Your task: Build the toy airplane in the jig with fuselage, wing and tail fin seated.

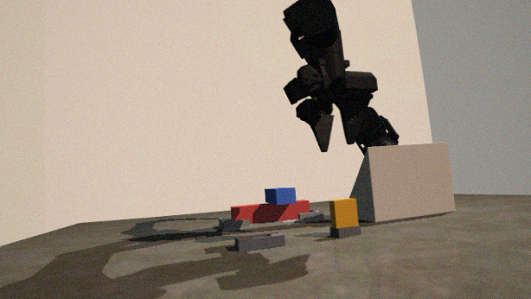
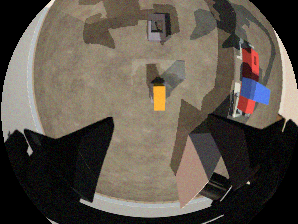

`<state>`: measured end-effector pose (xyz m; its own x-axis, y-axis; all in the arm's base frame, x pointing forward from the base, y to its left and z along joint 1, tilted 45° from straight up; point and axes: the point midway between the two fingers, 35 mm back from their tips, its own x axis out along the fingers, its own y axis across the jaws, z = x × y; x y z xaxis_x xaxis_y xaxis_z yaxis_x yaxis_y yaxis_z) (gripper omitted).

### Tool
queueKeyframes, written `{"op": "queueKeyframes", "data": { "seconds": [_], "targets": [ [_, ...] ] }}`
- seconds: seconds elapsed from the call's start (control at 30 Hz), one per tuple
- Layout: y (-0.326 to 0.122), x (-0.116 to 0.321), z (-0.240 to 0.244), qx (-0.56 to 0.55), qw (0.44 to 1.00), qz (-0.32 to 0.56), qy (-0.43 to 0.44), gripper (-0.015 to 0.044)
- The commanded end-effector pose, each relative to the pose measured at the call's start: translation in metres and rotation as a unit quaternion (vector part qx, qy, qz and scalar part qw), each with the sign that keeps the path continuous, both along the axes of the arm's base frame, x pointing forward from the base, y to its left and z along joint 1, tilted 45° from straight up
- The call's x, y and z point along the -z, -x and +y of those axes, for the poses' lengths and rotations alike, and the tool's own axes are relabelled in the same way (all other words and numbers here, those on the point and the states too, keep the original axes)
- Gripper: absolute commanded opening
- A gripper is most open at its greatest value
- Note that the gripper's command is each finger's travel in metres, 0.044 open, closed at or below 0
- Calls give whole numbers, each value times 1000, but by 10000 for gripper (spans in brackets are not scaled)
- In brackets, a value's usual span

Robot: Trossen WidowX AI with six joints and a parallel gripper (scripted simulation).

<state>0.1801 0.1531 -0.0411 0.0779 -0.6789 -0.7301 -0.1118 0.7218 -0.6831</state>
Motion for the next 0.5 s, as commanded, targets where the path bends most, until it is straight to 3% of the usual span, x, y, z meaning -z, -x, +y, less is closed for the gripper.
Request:
{"op": "queueKeyframes", "data": {
  "seconds": [0.0, 0.47],
  "targets": [
    [-1, 23, -23, 4, 1000, 3, 8, 440],
    [-3, 49, -51, 4, 1000, 3, 9, 440]
  ]
}}
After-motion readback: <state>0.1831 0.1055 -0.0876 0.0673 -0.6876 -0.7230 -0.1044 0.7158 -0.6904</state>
